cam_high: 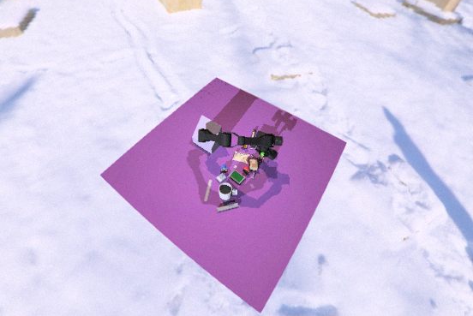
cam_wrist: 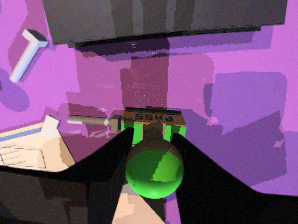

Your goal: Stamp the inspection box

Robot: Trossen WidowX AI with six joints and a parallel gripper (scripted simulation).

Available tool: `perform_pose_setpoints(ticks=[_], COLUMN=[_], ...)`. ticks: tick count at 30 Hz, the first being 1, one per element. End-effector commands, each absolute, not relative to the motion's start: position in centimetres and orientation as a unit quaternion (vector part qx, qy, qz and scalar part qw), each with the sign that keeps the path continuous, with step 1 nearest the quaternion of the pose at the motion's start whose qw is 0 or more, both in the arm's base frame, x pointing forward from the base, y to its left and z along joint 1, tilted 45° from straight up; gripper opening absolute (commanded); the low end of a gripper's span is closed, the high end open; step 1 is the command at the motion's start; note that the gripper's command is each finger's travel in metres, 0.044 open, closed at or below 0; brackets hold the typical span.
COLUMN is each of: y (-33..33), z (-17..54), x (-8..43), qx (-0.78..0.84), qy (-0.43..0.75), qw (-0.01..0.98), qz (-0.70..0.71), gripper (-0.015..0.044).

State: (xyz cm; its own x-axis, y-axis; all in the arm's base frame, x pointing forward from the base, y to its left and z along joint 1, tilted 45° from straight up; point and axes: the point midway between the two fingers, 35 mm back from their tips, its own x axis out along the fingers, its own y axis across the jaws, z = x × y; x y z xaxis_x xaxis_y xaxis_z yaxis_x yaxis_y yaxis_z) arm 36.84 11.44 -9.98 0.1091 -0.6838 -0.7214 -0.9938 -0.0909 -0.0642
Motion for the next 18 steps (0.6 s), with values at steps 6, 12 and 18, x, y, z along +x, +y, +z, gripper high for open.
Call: perform_pose_setpoints(ticks=[6,12,18], y=[10.4,9.7,9.9], z=[-11.0,-11.6,-11.4], x=[36.9,36.9,36.9], qx=[-0.689,-0.689,-0.687], qy=[0.610,0.610,0.611], qw=[0.284,0.284,0.286], qz=[0.270,0.269,0.270], gripper=[0.0000,0.0000,0.0131])
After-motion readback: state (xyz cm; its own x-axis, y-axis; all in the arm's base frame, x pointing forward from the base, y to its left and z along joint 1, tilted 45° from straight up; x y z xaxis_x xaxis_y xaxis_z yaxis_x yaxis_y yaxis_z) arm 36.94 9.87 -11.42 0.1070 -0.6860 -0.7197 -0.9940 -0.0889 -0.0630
